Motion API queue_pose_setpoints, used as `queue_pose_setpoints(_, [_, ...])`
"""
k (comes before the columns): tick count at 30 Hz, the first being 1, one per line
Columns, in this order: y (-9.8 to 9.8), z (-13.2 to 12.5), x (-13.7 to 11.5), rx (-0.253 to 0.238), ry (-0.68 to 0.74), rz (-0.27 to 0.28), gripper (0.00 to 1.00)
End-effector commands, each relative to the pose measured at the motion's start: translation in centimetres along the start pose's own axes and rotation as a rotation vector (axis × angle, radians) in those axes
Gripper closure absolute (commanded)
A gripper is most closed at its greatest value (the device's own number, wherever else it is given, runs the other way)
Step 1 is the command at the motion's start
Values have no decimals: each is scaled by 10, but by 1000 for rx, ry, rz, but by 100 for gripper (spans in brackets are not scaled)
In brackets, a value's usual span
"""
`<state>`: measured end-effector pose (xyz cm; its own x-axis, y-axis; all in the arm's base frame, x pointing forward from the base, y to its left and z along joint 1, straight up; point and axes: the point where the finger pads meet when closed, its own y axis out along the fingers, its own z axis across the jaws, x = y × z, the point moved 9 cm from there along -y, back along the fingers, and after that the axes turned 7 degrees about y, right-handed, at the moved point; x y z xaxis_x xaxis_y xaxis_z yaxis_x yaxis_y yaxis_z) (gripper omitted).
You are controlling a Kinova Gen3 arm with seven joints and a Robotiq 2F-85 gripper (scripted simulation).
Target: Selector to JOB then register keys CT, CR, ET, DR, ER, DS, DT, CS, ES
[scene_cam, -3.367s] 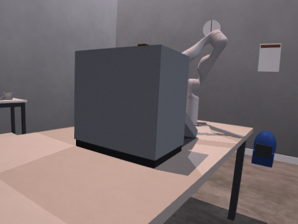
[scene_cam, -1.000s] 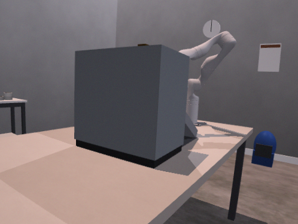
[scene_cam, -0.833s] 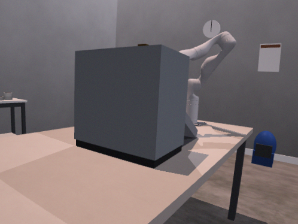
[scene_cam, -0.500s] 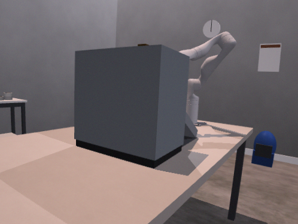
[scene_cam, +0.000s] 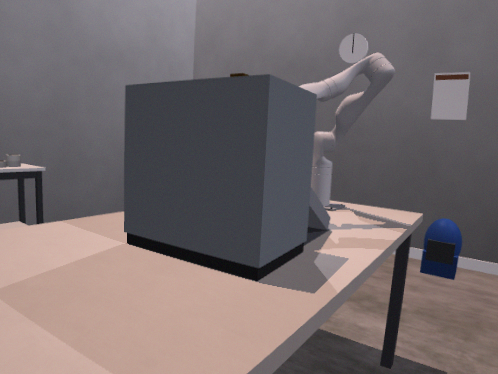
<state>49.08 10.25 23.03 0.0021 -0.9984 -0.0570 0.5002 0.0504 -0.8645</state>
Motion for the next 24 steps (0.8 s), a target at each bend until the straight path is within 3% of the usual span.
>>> queue_pose_setpoints(1, [1, 2, 0, 6, -5, -2, 90])
queue_pose_setpoints(24, [10, 2, 0, 6, -8, -2, 90])
